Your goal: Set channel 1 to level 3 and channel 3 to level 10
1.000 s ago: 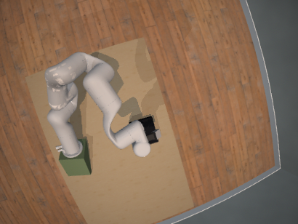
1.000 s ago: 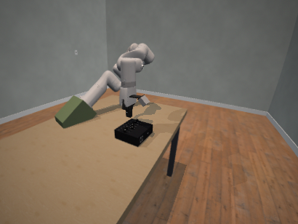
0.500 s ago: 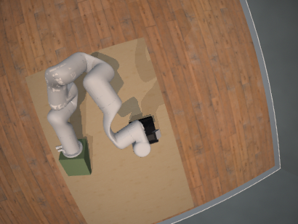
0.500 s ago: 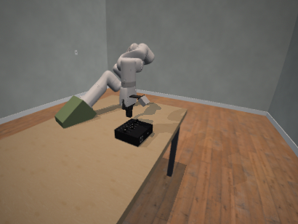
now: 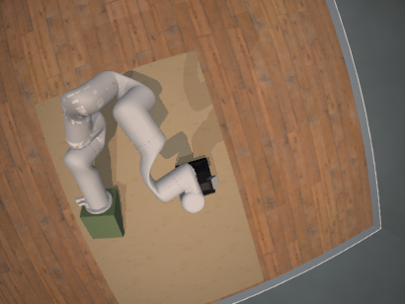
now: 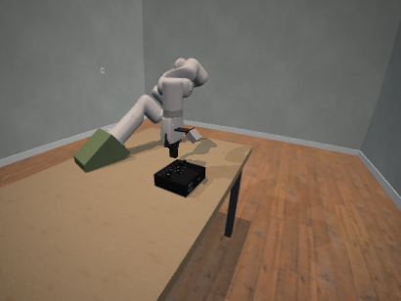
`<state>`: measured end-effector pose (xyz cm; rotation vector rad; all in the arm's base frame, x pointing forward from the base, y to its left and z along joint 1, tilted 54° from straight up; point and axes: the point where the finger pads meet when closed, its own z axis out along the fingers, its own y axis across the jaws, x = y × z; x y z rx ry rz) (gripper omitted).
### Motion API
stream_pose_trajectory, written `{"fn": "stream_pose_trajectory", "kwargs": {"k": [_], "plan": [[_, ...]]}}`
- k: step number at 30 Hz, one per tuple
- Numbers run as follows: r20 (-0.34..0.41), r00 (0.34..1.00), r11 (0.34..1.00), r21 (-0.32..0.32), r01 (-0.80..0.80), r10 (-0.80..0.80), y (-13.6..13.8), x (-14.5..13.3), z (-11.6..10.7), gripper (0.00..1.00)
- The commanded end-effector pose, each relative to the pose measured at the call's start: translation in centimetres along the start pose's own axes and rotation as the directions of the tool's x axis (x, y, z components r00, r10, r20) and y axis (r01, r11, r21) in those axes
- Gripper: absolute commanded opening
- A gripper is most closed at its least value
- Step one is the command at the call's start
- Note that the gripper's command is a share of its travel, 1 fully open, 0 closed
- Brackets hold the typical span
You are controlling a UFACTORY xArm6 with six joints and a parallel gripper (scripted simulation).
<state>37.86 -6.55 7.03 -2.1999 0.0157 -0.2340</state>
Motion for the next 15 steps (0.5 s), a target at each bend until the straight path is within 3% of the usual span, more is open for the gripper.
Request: {"fn": "stream_pose_trajectory", "kwargs": {"k": [1,15], "plan": [[-0.002,1.000,1.000,-0.002,0.001,-0.001,0.04,0.09,-0.02,0.00],[0.001,1.000,1.000,-0.004,0.001,-0.001,0.08,0.13,0.62,0.00]]}}
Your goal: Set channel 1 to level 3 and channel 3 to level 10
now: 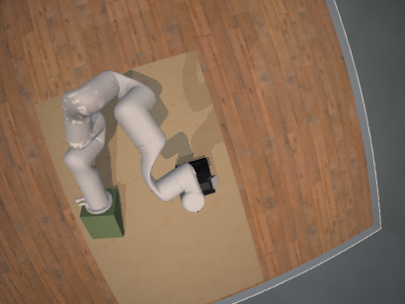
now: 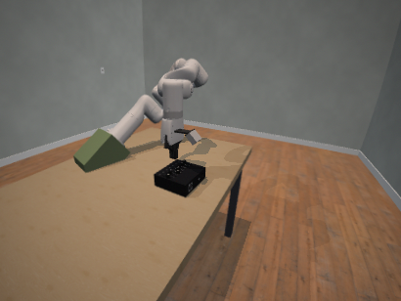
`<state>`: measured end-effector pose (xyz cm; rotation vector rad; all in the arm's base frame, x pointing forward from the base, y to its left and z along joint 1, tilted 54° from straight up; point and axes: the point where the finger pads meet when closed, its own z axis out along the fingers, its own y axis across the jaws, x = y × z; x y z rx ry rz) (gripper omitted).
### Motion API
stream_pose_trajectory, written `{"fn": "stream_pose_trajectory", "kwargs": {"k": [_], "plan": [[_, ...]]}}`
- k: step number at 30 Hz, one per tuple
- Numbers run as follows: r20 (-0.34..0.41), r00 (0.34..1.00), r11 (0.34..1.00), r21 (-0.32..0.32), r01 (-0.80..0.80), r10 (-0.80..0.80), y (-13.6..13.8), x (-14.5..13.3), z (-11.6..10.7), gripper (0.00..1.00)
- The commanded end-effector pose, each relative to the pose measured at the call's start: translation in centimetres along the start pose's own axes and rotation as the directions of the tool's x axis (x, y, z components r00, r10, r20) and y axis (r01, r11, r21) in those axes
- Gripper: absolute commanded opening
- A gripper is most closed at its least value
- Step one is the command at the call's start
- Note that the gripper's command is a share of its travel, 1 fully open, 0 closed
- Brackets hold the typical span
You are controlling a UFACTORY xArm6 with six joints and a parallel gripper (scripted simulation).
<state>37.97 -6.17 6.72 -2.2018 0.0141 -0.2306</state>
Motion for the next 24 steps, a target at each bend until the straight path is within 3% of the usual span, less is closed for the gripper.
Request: {"fn": "stream_pose_trajectory", "kwargs": {"k": [1,24], "plan": [[-0.002,1.000,1.000,-0.002,0.001,-0.001,0.1,0.1,0.2,0.00],[-0.002,1.000,1.000,-0.002,0.001,-0.001,0.1,0.2,1.4,0.00]]}}
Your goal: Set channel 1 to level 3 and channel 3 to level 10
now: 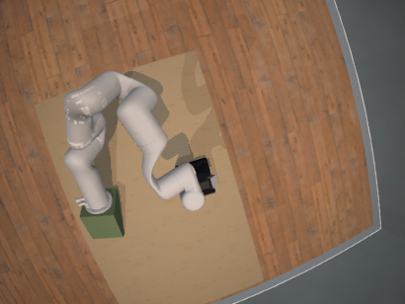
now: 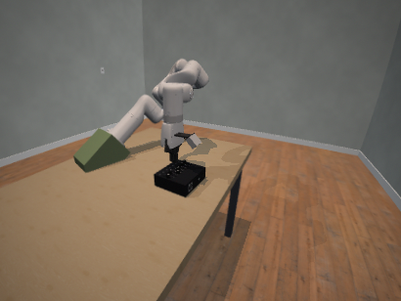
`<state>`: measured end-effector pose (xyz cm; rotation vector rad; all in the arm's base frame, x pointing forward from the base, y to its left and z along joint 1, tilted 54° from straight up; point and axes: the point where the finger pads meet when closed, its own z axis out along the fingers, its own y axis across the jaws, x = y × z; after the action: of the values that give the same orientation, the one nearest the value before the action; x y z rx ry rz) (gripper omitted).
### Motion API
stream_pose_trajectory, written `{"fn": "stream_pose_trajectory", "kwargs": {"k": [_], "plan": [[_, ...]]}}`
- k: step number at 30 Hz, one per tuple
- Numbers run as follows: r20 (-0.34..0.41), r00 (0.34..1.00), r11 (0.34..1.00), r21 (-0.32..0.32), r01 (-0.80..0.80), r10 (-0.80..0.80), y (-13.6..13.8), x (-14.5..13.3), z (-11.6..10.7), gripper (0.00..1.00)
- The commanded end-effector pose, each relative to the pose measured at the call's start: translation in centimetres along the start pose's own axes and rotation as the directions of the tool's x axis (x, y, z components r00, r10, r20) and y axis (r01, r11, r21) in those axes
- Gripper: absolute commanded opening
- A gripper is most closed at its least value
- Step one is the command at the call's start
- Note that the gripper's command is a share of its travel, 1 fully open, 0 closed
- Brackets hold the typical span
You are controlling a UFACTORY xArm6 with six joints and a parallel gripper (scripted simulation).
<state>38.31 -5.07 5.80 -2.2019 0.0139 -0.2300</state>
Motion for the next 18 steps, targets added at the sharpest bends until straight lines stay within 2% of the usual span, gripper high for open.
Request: {"fn": "stream_pose_trajectory", "kwargs": {"k": [1,18], "plan": [[-0.003,1.000,1.000,-0.002,0.001,-0.001,0.04,0.11,0.02,0.00],[-0.003,1.000,1.000,-0.002,0.001,-0.001,0.06,0.12,0.22,0.00]]}}
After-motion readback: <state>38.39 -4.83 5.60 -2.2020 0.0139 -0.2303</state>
